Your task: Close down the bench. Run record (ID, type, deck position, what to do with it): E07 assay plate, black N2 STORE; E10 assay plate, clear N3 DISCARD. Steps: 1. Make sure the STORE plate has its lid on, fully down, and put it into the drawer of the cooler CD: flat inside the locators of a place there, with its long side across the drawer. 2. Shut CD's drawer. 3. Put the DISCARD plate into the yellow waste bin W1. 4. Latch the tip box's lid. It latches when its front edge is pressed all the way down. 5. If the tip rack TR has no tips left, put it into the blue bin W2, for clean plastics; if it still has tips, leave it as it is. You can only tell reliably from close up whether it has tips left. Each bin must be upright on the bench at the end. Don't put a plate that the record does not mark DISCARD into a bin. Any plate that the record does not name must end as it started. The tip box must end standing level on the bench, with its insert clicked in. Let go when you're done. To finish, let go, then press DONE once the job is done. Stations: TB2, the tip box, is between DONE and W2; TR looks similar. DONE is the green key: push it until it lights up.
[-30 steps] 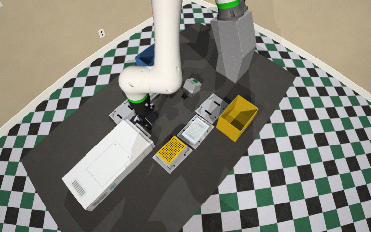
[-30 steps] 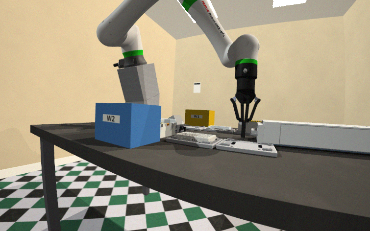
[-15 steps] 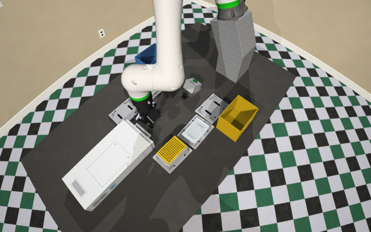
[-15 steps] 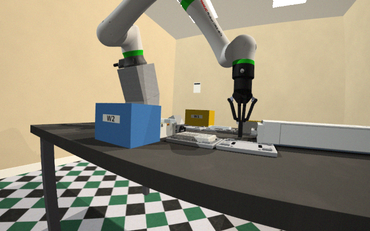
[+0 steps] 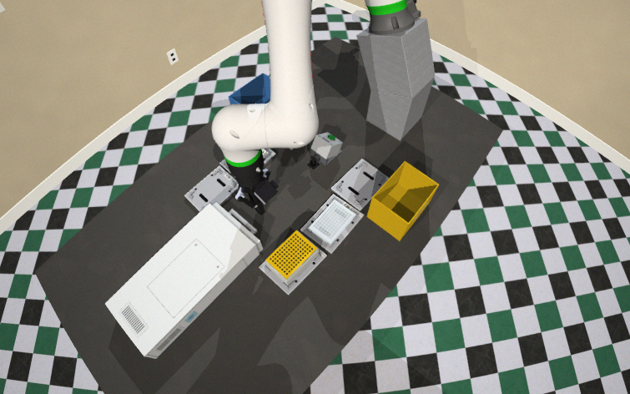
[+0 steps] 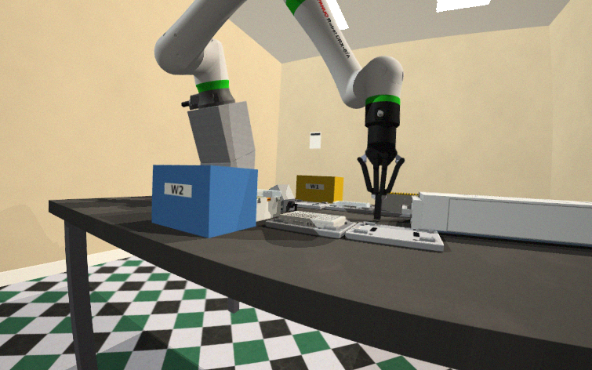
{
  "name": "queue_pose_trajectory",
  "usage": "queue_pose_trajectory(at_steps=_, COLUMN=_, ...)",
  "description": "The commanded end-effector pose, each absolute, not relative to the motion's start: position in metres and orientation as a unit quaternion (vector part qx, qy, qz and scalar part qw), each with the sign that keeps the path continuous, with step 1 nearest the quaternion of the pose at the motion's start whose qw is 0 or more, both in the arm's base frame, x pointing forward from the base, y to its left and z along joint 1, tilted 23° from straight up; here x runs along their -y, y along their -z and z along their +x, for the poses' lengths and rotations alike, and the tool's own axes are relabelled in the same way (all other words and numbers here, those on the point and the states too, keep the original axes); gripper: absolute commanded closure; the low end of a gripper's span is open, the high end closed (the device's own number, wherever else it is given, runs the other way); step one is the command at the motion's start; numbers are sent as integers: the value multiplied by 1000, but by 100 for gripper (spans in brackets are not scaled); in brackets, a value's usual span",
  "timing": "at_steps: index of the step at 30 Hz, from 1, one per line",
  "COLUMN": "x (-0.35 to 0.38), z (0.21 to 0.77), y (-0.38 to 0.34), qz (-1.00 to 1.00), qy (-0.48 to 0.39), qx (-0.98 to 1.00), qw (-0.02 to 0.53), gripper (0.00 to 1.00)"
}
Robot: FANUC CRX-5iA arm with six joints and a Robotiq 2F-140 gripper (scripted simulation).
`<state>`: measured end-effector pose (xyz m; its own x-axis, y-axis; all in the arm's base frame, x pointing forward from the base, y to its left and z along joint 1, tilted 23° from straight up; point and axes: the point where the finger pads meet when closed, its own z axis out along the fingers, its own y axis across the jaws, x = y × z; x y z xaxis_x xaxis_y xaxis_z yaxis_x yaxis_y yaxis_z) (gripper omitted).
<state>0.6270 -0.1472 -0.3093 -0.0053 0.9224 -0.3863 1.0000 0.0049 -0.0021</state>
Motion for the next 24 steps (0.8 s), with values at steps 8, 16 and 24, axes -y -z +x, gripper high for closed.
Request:
queue_pose_trajectory(at_steps=8, x=147, z=621, y=308, qz=691, qy=139, qx=-695, qw=140, gripper=90)
queue_pose_trajectory(at_steps=16, x=147, z=621, y=308, qz=691, qy=139, qx=-695, qw=140, gripper=90)
queue_pose_trajectory(at_steps=24, x=143, z=621, y=299, qz=691, qy=139, qx=-695, qw=140, gripper=90)
